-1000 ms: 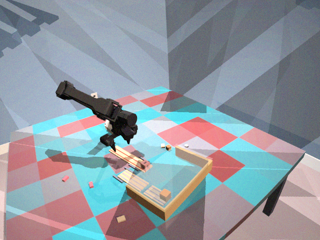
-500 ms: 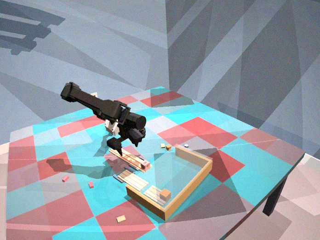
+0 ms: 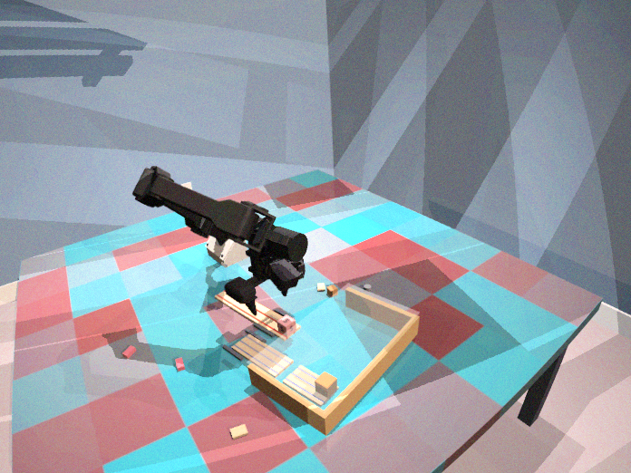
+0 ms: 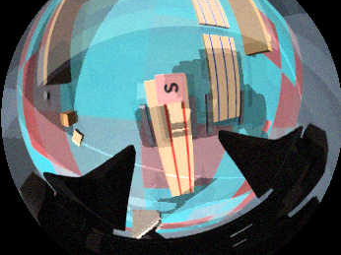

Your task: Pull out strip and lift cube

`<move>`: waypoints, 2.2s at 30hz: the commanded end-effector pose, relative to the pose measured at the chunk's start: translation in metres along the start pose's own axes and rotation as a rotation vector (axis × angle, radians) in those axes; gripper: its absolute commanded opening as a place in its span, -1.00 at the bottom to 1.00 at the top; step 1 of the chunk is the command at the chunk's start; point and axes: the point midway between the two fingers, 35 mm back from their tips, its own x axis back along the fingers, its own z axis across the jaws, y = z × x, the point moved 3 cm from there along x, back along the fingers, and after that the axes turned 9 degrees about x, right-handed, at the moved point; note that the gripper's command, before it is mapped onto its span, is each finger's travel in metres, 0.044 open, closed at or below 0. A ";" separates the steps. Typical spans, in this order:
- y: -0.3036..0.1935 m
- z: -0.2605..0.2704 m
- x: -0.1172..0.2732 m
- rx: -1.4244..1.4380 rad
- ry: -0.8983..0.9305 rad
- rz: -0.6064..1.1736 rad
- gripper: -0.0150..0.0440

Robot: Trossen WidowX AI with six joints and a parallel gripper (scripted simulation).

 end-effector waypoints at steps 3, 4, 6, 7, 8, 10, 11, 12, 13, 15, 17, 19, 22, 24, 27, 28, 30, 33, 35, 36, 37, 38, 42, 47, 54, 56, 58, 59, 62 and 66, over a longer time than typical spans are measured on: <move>0.021 -0.004 0.006 -0.010 0.003 -0.008 1.00; 0.025 -0.005 0.006 -0.010 0.003 -0.008 1.00; 0.031 -0.006 0.008 -0.010 0.003 -0.008 1.00; 0.035 -0.007 0.009 -0.010 0.003 -0.008 1.00; 0.038 -0.007 0.010 -0.010 0.003 -0.009 1.00; 0.045 -0.008 0.012 -0.011 0.003 -0.009 1.00; 0.047 -0.009 0.013 -0.011 0.003 -0.009 1.00; 0.049 -0.009 0.013 -0.011 0.003 -0.009 1.00; 0.050 -0.009 0.013 -0.011 0.003 -0.009 1.00; 0.050 -0.009 0.012 -0.011 0.003 -0.009 0.82; 0.050 -0.009 0.010 -0.011 0.004 -0.009 0.64; 0.050 -0.009 0.006 -0.011 0.004 -0.009 0.47; 0.051 -0.009 0.001 -0.011 0.004 -0.009 0.36; 0.051 -0.009 -0.002 -0.011 0.004 -0.009 0.36; 0.051 -0.009 -0.007 -0.011 0.004 -0.009 0.36; 0.051 -0.009 -0.008 -0.011 0.004 -0.009 0.36; 0.051 -0.009 -0.012 -0.011 0.004 -0.009 0.36; 0.051 -0.009 -0.017 -0.011 0.003 -0.009 0.36; 0.051 -0.009 -0.020 -0.011 0.003 -0.009 0.36; 0.051 -0.009 -0.021 -0.011 0.003 -0.009 0.36; 0.051 -0.009 -0.023 -0.011 0.003 -0.009 0.36; 0.051 -0.009 -0.025 -0.011 0.003 -0.009 0.36; 0.051 -0.010 -0.031 -0.011 0.002 -0.009 0.36; 0.050 -0.010 -0.039 -0.011 0.002 -0.009 0.36; 0.051 -0.012 -0.040 -0.021 0.006 -0.010 0.09; 0.051 -0.012 -0.040 -0.021 0.006 -0.010 0.04; 0.051 -0.012 -0.040 -0.021 0.006 -0.010 0.00; 0.051 -0.012 -0.040 -0.021 0.006 -0.010 -0.02; 0.051 -0.012 -0.040 -0.021 0.006 -0.010 -0.09; 0.051 -0.011 -0.039 -0.021 0.006 -0.010 -0.38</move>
